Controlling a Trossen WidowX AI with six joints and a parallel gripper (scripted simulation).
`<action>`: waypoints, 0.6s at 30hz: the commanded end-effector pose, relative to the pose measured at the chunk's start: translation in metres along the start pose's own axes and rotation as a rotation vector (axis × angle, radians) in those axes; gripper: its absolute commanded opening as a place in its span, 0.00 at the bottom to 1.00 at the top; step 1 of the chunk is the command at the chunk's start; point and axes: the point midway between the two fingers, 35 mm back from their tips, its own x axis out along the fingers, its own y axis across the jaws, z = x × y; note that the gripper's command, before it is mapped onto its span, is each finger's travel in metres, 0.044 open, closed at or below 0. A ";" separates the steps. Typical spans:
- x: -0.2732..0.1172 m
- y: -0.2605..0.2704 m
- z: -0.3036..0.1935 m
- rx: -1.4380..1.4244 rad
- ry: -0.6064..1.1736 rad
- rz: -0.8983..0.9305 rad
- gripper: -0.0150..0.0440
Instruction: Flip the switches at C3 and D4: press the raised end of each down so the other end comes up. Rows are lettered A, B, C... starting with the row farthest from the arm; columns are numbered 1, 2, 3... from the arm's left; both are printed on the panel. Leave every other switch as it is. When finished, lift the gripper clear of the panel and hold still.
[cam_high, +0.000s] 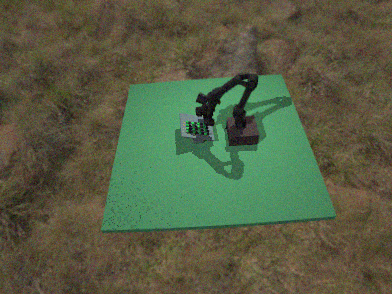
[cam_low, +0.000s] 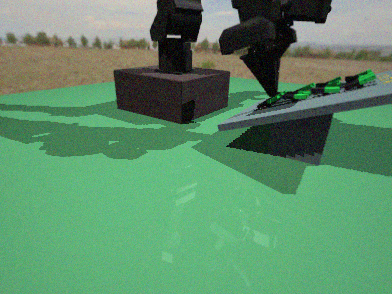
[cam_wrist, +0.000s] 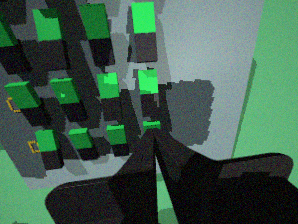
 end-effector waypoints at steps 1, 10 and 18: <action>0.000 0.000 0.000 0.004 -0.001 -0.003 0.25; 0.001 0.000 0.000 0.004 -0.001 -0.003 0.25; 0.002 0.000 0.000 0.004 -0.001 -0.003 0.25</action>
